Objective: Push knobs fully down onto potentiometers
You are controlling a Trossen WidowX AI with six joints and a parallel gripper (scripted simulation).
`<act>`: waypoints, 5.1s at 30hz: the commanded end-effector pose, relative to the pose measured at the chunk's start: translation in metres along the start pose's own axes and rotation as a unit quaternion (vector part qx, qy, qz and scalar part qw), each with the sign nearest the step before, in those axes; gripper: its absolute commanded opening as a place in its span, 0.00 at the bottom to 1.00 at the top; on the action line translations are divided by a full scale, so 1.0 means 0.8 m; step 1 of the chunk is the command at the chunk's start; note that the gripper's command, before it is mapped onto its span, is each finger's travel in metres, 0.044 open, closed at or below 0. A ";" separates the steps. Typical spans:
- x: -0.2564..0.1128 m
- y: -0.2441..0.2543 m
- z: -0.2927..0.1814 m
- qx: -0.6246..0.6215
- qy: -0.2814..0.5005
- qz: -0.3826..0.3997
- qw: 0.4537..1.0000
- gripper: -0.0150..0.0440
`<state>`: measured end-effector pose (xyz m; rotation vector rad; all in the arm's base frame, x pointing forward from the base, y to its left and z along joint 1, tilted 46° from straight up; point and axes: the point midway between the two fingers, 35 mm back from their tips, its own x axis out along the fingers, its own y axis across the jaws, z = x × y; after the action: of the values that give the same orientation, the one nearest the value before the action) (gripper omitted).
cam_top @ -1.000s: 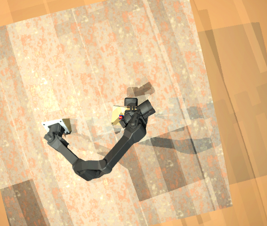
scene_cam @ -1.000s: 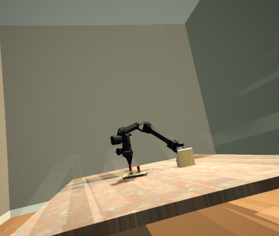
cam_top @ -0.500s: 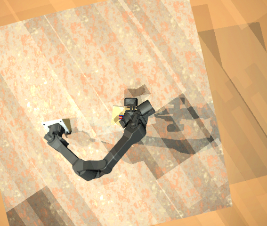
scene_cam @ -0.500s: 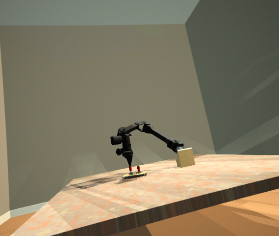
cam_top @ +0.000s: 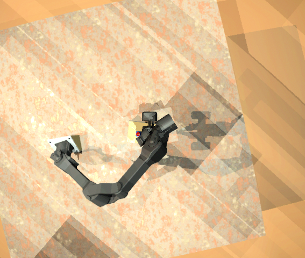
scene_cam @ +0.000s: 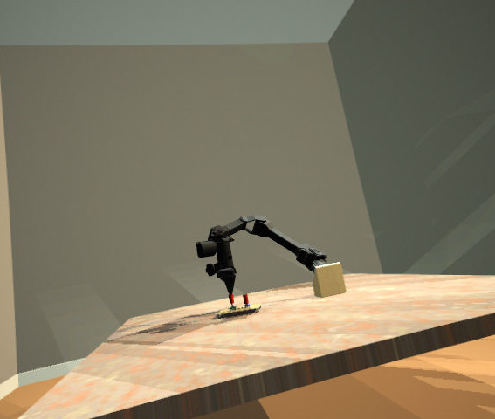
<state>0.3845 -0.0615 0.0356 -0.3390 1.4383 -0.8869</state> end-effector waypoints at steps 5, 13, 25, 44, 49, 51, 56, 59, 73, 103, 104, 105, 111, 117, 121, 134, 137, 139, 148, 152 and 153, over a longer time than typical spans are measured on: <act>0.002 -0.002 0.001 0.000 -0.001 -0.002 1.000 0.25; 0.005 -0.002 0.001 0.000 -0.001 -0.002 1.000 0.25; 0.008 -0.002 0.001 0.000 -0.001 -0.002 1.000 0.25; 0.011 -0.002 0.001 0.000 -0.001 -0.002 1.000 0.25; 0.011 -0.002 0.001 0.000 -0.001 -0.002 1.000 0.25; 0.012 -0.002 0.001 0.000 -0.001 -0.002 1.000 0.25; 0.015 -0.002 0.001 0.000 -0.001 -0.002 1.000 0.25; 0.015 -0.002 0.001 0.000 -0.001 -0.002 1.000 0.25; 0.018 -0.002 0.001 0.000 -0.001 -0.002 1.000 0.25; 0.024 -0.002 0.001 0.000 -0.001 -0.002 1.000 0.25; 0.024 -0.002 0.001 0.000 -0.001 -0.002 1.000 0.25; 0.024 -0.002 0.001 0.000 -0.001 -0.002 1.000 0.25; 0.025 -0.002 0.001 0.000 -0.001 -0.002 1.000 0.25; 0.027 -0.002 0.001 0.000 -0.001 -0.002 1.000 0.25; 0.027 -0.002 0.001 0.000 -0.001 -0.002 1.000 0.25; 0.028 -0.002 0.001 0.000 -0.001 -0.002 1.000 0.25; 0.028 -0.002 0.001 0.000 -0.001 -0.002 1.000 0.25; 0.028 -0.002 0.001 0.000 -0.001 -0.002 1.000 0.25; 0.029 -0.002 0.001 0.000 -0.001 -0.002 1.000 0.25; 0.029 -0.002 0.001 0.000 -0.001 -0.002 1.000 0.25; 0.029 -0.002 0.001 0.000 -0.001 -0.002 1.000 0.25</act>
<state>0.3822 -0.0663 0.0276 -0.3617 1.4306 -0.8647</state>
